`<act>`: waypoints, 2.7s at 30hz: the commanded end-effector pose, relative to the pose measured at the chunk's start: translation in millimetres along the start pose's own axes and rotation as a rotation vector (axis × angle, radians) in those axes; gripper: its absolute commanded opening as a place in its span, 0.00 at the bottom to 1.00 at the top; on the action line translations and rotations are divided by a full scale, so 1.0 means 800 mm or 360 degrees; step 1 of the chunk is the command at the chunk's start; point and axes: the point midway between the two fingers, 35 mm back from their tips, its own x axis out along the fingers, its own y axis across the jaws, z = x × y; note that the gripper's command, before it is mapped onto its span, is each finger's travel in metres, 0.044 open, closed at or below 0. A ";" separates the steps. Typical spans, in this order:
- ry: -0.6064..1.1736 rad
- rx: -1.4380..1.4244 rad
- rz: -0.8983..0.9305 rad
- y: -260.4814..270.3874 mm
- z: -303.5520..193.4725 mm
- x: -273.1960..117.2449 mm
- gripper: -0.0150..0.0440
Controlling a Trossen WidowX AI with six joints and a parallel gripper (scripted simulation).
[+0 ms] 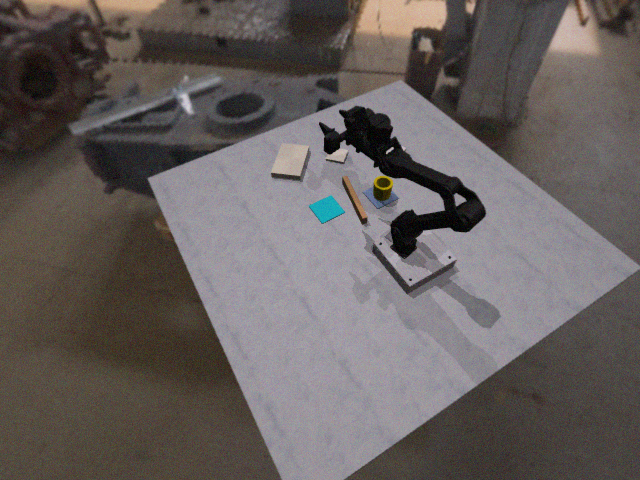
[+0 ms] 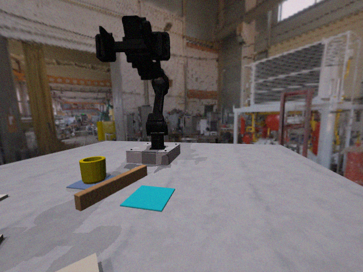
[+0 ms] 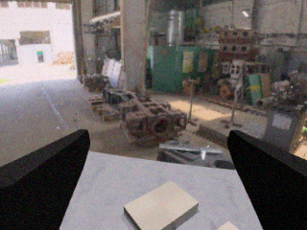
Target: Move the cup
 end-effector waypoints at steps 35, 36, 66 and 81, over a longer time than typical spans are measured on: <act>0.2444 -0.1017 0.1053 -0.175 -0.302 -0.153 0.54; 0.2444 -0.1017 0.1053 -0.175 -0.303 -0.153 0.54; 0.2444 -0.1017 0.1053 -0.177 -0.362 -0.155 0.54; 0.2444 -0.1017 0.1053 -0.175 -0.383 -0.158 0.54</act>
